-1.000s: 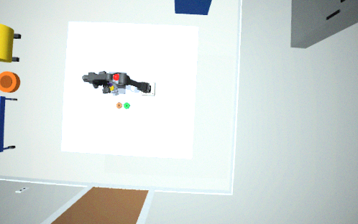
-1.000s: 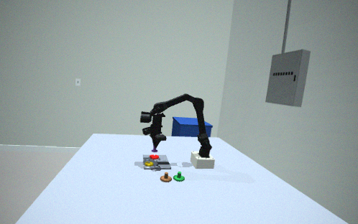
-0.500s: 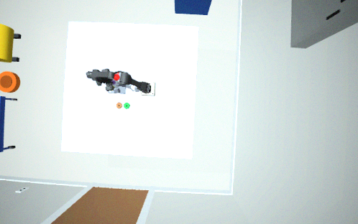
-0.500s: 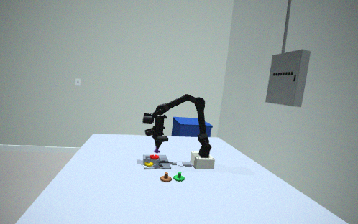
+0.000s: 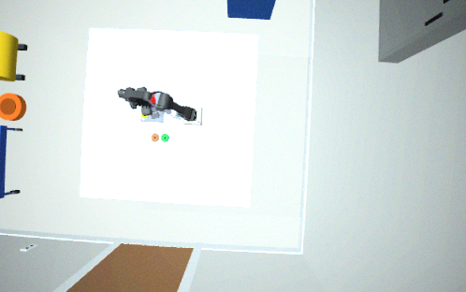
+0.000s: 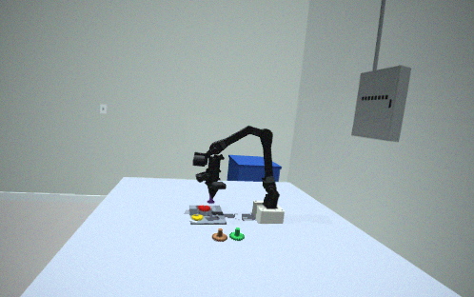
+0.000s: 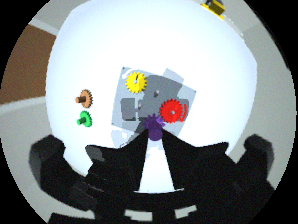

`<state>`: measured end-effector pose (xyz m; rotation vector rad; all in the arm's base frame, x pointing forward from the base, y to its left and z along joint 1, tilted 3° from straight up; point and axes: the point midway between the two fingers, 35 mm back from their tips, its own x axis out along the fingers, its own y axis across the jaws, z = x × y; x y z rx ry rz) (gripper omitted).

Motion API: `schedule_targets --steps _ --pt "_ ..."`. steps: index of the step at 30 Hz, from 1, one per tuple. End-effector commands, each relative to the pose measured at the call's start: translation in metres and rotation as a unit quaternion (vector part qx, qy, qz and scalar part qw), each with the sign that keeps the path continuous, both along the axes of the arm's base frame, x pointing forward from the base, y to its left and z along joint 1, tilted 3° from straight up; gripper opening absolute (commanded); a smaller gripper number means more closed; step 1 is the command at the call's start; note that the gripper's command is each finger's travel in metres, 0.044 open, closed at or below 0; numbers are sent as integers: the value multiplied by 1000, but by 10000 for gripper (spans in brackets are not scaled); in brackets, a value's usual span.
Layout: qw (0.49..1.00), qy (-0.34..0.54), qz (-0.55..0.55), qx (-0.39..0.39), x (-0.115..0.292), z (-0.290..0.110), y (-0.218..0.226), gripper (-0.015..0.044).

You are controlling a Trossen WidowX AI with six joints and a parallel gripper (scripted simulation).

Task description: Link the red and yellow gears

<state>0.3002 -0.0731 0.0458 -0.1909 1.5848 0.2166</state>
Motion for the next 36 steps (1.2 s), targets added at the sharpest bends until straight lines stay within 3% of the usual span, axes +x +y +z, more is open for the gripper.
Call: schedule_targets --steps 1,25,36 --pt "1000 1 2 -2 -5 -3 -4 0" --pt "1000 1 7 -2 -5 -2 -5 0" --pt "995 0 104 1 -6 -16 -4 0"
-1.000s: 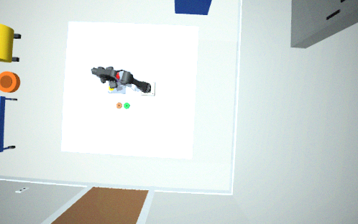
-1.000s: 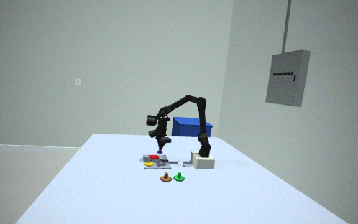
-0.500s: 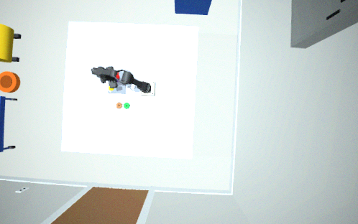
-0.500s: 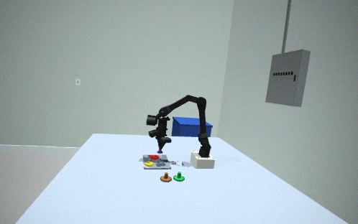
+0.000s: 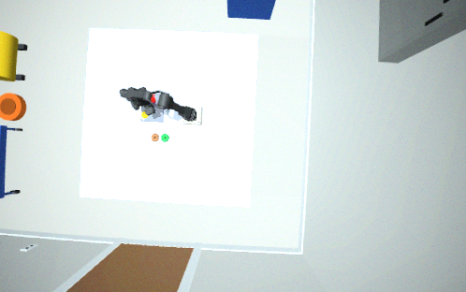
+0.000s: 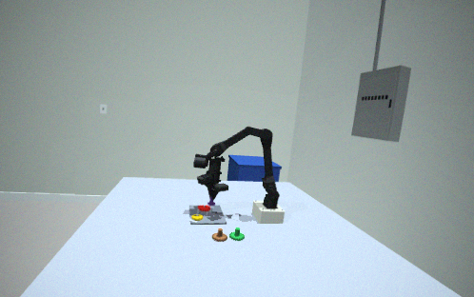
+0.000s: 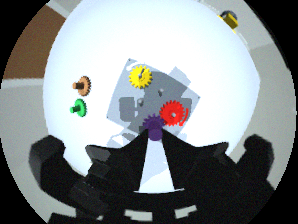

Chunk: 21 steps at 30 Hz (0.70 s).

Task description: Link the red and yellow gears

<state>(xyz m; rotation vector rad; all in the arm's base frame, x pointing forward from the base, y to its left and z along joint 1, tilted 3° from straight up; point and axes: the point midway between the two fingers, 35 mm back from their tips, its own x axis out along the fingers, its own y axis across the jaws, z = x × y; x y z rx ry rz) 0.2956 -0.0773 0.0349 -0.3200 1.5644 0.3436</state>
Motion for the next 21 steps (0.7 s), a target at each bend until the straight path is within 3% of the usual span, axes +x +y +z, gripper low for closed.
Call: schedule_targets --steps 1,10,21 --pt "1000 2 28 0 -2 -7 0 0" --pt "1000 3 6 -1 -1 -18 -1 0" --pt "991 4 -132 -4 -2 -35 0 0"
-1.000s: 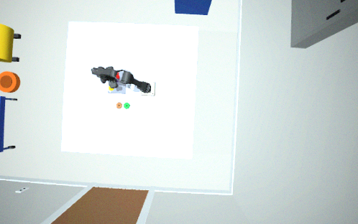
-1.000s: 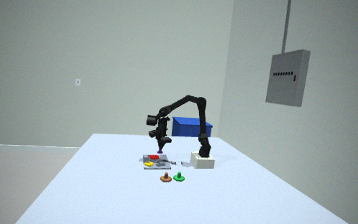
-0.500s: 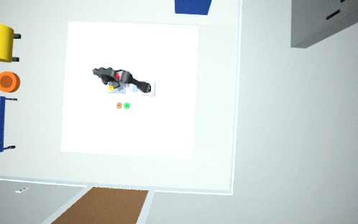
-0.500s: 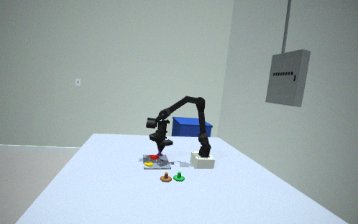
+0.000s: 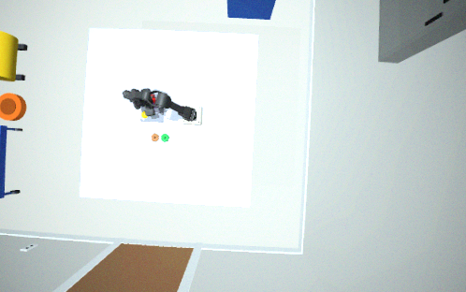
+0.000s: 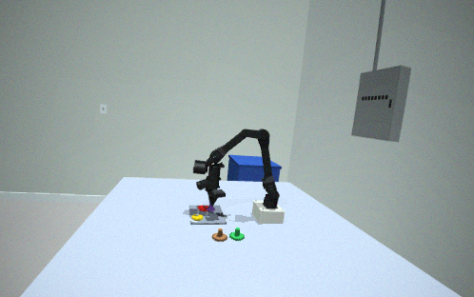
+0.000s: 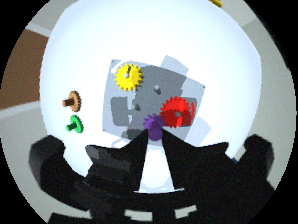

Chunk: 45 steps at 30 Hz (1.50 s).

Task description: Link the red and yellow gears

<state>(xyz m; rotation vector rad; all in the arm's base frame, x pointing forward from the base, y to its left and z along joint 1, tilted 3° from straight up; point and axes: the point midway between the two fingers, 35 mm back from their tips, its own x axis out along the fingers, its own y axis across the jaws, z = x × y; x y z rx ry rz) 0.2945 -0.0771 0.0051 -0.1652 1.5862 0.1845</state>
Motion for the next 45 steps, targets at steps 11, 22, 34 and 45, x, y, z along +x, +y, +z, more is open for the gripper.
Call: schedule_targets --steps 11,22,34,45 --pt "997 2 -75 -2 -1 -6 0 0" --pt "998 1 64 1 -1 -9 0 0" --pt "990 0 139 3 -1 -11 -1 52" --pt "998 1 57 1 1 12 -1 140"
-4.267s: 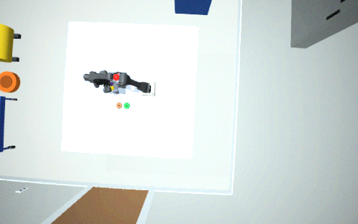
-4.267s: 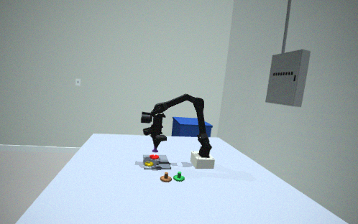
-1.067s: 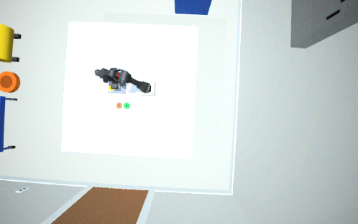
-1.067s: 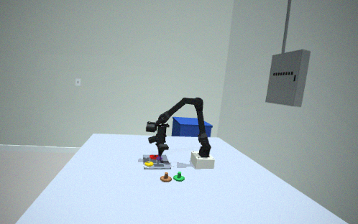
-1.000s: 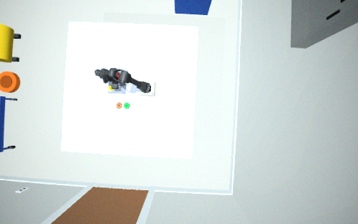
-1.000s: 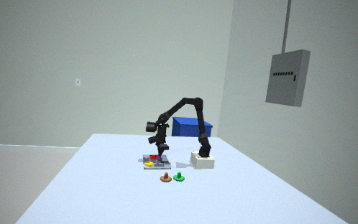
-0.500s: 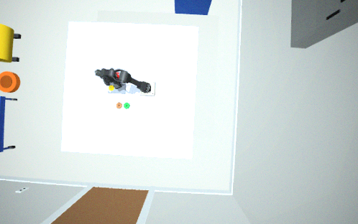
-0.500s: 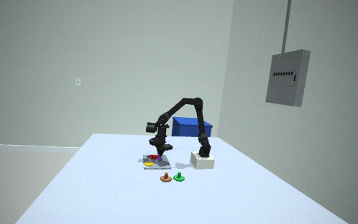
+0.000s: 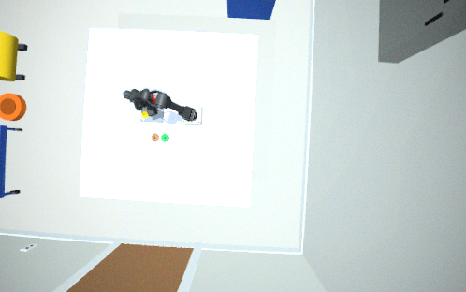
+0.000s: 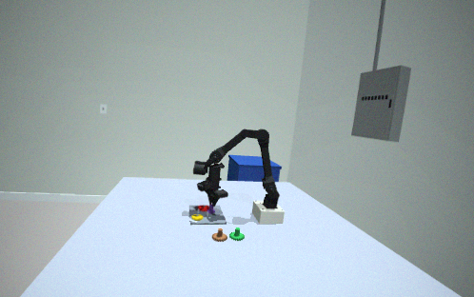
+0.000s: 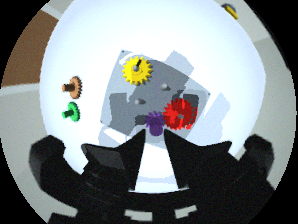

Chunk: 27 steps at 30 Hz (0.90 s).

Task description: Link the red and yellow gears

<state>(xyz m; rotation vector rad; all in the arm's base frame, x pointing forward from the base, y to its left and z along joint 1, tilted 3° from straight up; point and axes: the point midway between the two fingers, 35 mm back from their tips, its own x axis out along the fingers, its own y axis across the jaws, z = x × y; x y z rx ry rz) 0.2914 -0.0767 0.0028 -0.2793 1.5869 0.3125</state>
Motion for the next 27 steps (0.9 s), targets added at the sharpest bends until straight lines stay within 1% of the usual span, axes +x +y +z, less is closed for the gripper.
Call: schedule_targets --steps 1,4,6,7,8,12,17,18,22,27 --pt "1000 -6 -29 -3 4 21 -1 140" --pt "999 -6 -54 -4 4 39 -1 140" --pt "998 -6 -56 -4 4 40 -1 140" --pt "999 -8 -49 -4 5 34 1 166" --pt "998 -8 -65 -4 5 34 5 192" --pt "982 -7 -190 -7 7 35 42 298" --pt "937 -4 -349 -10 3 35 89 429" --pt "925 -3 -380 -10 1 36 97 440" --pt "867 0 -499 -13 -8 36 132 440" --pt "773 6 -635 -17 -26 37 172 440"
